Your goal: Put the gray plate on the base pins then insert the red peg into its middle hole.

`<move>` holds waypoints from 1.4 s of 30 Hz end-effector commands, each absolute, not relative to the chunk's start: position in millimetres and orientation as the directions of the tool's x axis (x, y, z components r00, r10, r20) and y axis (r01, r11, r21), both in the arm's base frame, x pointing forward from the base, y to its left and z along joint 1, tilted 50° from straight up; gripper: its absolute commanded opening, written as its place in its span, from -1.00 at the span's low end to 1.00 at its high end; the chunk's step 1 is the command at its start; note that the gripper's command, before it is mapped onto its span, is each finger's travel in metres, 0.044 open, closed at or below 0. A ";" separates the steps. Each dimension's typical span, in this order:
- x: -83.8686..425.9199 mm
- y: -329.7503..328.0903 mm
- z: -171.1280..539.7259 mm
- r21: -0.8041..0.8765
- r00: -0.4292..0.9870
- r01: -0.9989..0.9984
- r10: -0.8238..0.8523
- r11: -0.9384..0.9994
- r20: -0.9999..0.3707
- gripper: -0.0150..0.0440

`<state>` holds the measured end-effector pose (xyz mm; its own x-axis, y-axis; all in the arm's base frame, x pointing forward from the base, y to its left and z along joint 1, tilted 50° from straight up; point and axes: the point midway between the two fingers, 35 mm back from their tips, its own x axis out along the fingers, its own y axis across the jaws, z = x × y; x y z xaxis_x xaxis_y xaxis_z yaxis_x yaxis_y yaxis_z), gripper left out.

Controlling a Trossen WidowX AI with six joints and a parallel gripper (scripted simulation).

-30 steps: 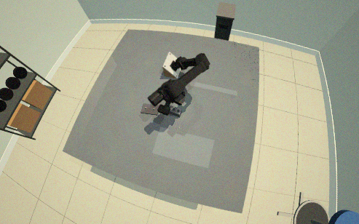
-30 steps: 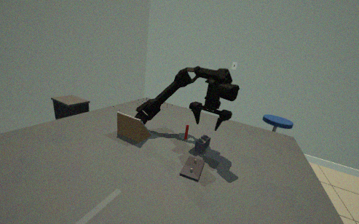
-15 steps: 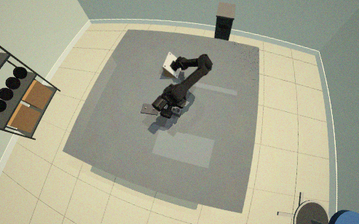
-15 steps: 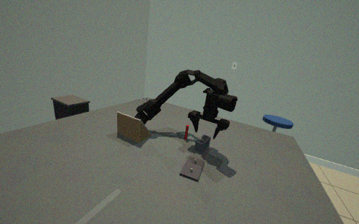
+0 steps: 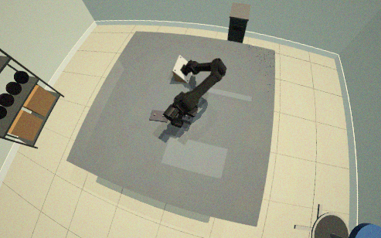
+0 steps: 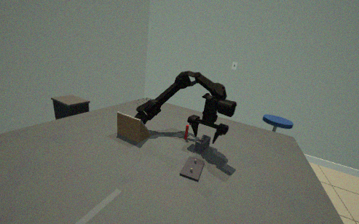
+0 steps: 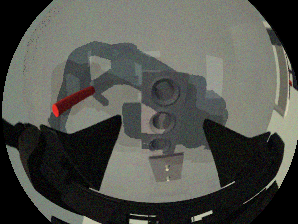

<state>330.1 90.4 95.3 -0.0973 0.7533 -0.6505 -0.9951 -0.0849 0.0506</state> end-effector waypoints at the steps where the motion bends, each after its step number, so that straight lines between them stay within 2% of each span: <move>1: 328.1 96.0 91.0 0.056 -0.102 -0.995 0.755 -0.086 -0.648 1.00; 22: 323.2 120.0 71.2 0.056 -0.102 -0.995 0.757 -0.087 -0.645 1.00; 35: 323.2 120.0 71.2 0.056 -0.102 -0.995 0.757 -0.087 -0.645 -0.16; 42: 323.2 120.0 71.2 0.056 -0.102 -0.995 0.757 -0.087 -0.645 -0.31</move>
<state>323.2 119.5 71.0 -0.1027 0.7554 -0.6472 -0.9946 -0.0883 0.0547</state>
